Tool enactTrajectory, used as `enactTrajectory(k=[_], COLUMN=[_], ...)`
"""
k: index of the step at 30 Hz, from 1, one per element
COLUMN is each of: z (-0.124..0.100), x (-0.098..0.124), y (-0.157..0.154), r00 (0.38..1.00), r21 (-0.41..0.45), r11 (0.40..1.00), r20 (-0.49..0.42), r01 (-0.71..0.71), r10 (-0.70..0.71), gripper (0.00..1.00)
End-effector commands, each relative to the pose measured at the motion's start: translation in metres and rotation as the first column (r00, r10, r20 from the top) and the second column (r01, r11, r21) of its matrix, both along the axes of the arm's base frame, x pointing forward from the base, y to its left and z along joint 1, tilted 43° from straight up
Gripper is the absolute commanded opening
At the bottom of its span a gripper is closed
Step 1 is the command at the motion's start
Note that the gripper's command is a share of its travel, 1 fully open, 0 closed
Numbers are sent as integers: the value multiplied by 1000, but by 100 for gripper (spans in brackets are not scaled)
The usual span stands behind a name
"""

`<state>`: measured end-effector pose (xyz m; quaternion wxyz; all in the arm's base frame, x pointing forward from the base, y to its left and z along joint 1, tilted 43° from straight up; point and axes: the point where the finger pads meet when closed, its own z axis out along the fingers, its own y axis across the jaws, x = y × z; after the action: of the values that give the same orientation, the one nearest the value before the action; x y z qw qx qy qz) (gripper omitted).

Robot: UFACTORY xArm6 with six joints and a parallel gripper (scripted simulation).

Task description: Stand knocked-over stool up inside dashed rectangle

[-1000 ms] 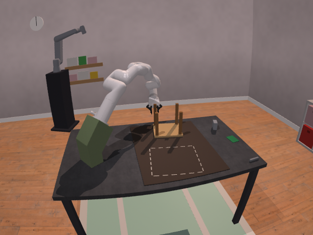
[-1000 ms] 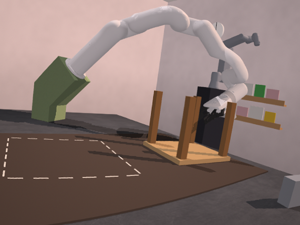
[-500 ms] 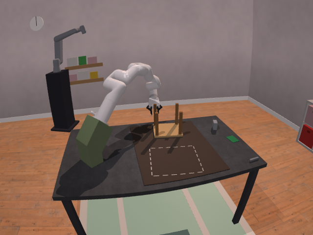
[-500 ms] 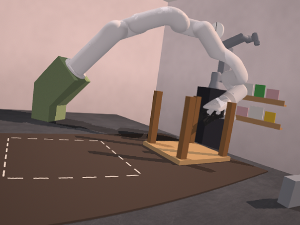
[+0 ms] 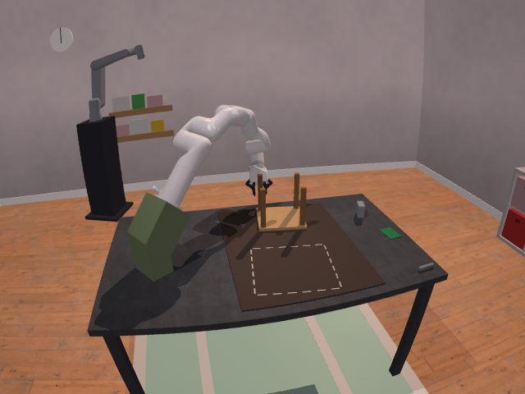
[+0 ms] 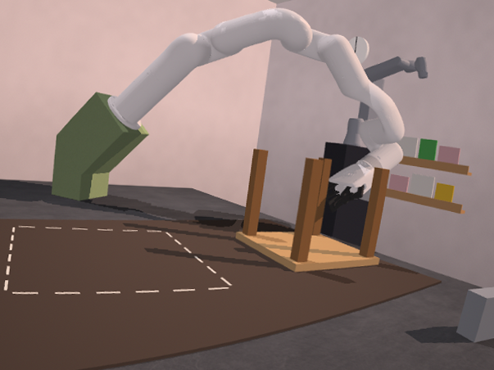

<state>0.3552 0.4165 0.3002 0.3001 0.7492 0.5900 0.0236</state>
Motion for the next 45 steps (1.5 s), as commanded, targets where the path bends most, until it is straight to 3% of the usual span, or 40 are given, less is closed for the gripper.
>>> enactTrajectory(k=[1, 15, 26, 27, 45], z=[-5, -26, -30, -30, -30], x=[3, 14, 15, 15, 15], y=[-3, -14, -16, -16, -16], r00=[1000, 1000, 1000, 1000, 1000], r21=[4, 4, 4, 4, 4], r11=[1000, 1000, 1000, 1000, 1000], r20=[2, 2, 2, 2, 2], r01=[-1, -1, -1, -1, -1], r10=[1, 1, 1, 1, 1], gripper=[55, 55, 55, 30, 27])
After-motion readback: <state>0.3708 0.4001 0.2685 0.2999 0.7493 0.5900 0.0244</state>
